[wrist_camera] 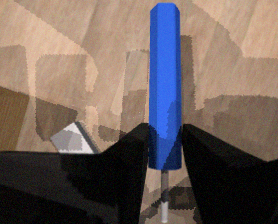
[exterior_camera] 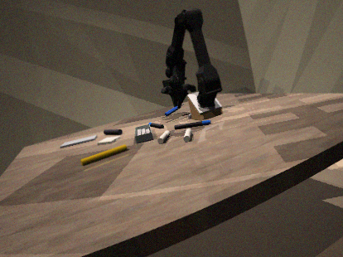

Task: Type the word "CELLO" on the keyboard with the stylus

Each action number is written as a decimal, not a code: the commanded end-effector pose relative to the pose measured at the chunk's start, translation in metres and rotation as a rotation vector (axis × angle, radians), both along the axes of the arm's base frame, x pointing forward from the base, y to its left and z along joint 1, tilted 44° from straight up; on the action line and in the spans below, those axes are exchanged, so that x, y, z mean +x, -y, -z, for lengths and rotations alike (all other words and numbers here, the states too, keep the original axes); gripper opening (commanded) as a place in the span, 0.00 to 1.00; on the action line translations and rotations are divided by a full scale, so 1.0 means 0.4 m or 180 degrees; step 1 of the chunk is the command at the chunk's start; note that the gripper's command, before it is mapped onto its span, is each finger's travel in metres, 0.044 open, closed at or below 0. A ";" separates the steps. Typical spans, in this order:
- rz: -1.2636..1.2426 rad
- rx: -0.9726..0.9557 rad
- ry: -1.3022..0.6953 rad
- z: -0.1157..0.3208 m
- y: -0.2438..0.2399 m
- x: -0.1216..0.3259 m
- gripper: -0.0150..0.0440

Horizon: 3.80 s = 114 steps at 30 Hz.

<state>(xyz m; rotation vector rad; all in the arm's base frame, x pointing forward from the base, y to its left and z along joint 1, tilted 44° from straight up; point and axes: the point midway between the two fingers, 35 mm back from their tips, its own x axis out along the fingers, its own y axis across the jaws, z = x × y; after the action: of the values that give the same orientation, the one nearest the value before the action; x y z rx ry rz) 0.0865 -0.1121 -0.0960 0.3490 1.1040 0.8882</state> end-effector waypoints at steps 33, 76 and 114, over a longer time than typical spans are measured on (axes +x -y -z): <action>0.2652 -0.0502 -0.1706 -0.017 -0.008 0.039 0.25; 0.2780 -0.0495 -0.1754 0.072 -0.094 0.020 0.25; 0.3343 -0.0143 -0.2683 -0.023 0.012 0.052 0.51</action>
<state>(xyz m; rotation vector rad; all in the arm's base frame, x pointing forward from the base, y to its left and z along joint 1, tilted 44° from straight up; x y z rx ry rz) 0.1054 -0.1144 -0.0841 1.0184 1.3654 -0.1581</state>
